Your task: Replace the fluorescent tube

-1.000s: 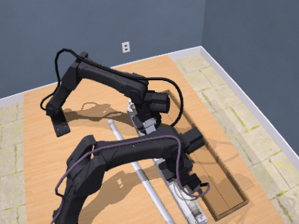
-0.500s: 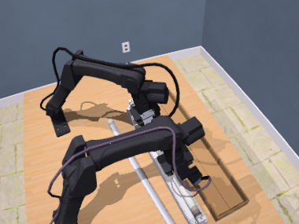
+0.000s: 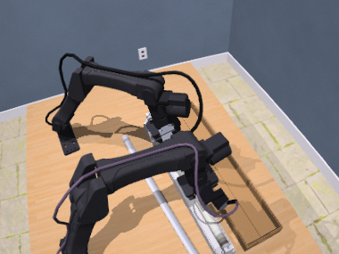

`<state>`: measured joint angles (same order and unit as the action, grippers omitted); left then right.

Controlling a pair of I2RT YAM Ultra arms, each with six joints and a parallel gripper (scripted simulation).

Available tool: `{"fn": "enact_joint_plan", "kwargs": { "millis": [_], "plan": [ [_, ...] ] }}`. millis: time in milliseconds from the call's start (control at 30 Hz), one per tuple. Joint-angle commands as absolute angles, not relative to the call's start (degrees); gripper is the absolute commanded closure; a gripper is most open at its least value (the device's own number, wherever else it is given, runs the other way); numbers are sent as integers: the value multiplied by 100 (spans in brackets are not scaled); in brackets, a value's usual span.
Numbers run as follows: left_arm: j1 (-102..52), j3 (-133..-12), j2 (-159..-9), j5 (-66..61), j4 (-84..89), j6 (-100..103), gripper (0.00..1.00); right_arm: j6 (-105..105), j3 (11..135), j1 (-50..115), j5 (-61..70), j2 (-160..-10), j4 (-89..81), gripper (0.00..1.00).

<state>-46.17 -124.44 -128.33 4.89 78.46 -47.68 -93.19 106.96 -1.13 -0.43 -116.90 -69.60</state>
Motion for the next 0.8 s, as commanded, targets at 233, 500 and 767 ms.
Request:
{"fn": "enact_joint_plan", "kwargs": {
  "millis": [233,500,767],
  "plan": [
    [-4616,-12588,-12924,498,7900,-4707,51,-9336,10878,-114,-34,-11742,-7018,51],
    [-4624,-12680,-12839,494,7984,-4729,51,-9334,10879,-116,-34,-11663,-7019,51],
    [-4631,-12655,-12860,491,7992,-4743,51,-9334,10880,-117,-34,-11678,-7019,51]
  ]
}}
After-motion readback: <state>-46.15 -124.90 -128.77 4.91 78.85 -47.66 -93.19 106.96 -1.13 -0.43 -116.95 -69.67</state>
